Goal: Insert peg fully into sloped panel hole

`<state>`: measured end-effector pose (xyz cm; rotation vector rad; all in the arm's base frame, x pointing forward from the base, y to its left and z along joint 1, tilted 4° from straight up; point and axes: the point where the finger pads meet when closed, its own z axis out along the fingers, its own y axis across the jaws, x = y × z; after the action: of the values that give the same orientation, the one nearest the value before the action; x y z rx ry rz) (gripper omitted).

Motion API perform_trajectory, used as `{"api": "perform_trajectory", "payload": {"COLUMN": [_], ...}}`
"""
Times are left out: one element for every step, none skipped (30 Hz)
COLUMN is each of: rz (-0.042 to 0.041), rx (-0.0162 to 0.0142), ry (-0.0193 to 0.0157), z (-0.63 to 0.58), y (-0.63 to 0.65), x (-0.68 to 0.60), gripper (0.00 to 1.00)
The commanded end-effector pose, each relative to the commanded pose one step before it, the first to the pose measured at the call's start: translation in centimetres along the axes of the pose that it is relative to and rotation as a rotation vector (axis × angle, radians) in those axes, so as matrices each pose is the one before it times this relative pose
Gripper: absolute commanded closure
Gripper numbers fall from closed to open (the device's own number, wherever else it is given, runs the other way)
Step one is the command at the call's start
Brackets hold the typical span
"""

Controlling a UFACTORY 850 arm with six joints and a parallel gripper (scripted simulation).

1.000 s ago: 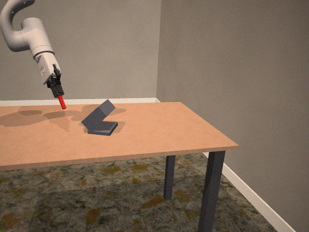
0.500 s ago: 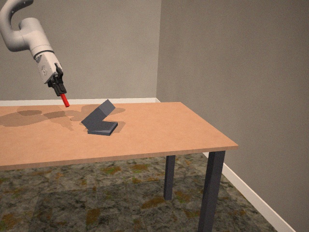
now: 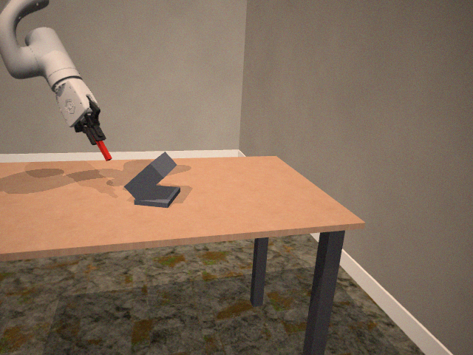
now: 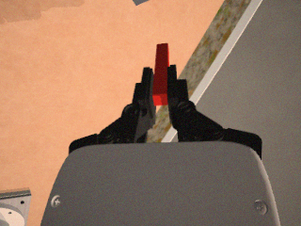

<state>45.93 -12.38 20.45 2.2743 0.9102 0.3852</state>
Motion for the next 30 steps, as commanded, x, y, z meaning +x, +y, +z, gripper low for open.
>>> {"api": "perform_trajectory", "payload": {"rz": [-0.01829, -0.00565, -0.00560, -0.00559, -0.00558, -0.00557, -0.00552, -0.00547, -0.00546, -0.00545, -0.00543, -0.00528, -0.00527, -0.00526, 0.00000, 0.00000, -0.00526, -0.00523, -0.00522, -0.00521, -0.00520, -0.00519, -0.00519, -0.00518, -0.00517, -0.00516, -0.00515, -0.00515, -0.00514, -0.00513], "rx": [-0.00854, -0.00204, -0.00206, -0.00205, -0.00204, -0.00202, -0.00204, -0.00207, -0.00205, -0.00204, -0.00203, -0.00214, -0.00212, -0.00211, 0.00000, 0.00000, -0.00209, -0.00209, -0.00208, -0.00207, -0.00205, -0.00204, -0.00202, -0.00201, -0.00199, -0.00198, -0.00196, -0.00195, -0.00193, -0.00191], "ry": [0.01643, 0.00476, 0.00475, 0.00476, 0.00478, 0.00480, 0.00478, 0.00476, 0.00478, 0.00480, 0.00481, 0.00471, 0.00473, 0.00475, 0.00000, 0.00000, 0.00477, 0.00478, 0.00479, 0.00481, 0.00483, 0.00485, 0.00488, 0.00490, 0.00492, 0.00494, 0.00496, 0.00498, 0.00500, 0.00502], "z": [-0.142, -0.038, -0.037, -0.037, -0.037, -0.037, -0.037, -0.037, -0.037, -0.037, -0.037, -0.035, -0.035, -0.035, 0.000, 0.000, -0.035, -0.035, -0.035, -0.035, -0.035, -0.036, -0.036, -0.036, -0.036, -0.036, -0.036, -0.036, -0.036, -0.036], "y": [0.076, -0.003, -0.002, -0.002, -0.002, -0.003, -0.001, 0.000, 0.000, 0.000, 0.000, 0.005, 0.005, 0.005, 0.000, 0.000, 0.004, 0.005, 0.004, 0.004, 0.004, 0.004, 0.003, 0.003, 0.003, 0.002, 0.002, 0.002, 0.001, 0.001], "x": [0.406, 0.111, 0.110, 0.110, 0.111, 0.112, 0.111, 0.110, 0.111, 0.112, 0.112, 0.107, 0.107, 0.108, 0.000, 0.000, 0.109, 0.109, 0.110, 0.111, 0.111, 0.112, 0.113, 0.114, 0.115, 0.115, 0.116, 0.117, 0.118, 0.119], "gripper": [1.00, 1.00, 1.00, 1.00, 1.00, 1.00, 1.00, 1.00, 1.00, 1.00, 1.00, 1.00, 1.00, 1.00, 1.00, 1.00, 1.00, 1.00, 1.00, 1.00, 1.00, 1.00, 1.00, 1.00, 1.00, 1.00, 1.00, 1.00, 1.00, 1.00]}}
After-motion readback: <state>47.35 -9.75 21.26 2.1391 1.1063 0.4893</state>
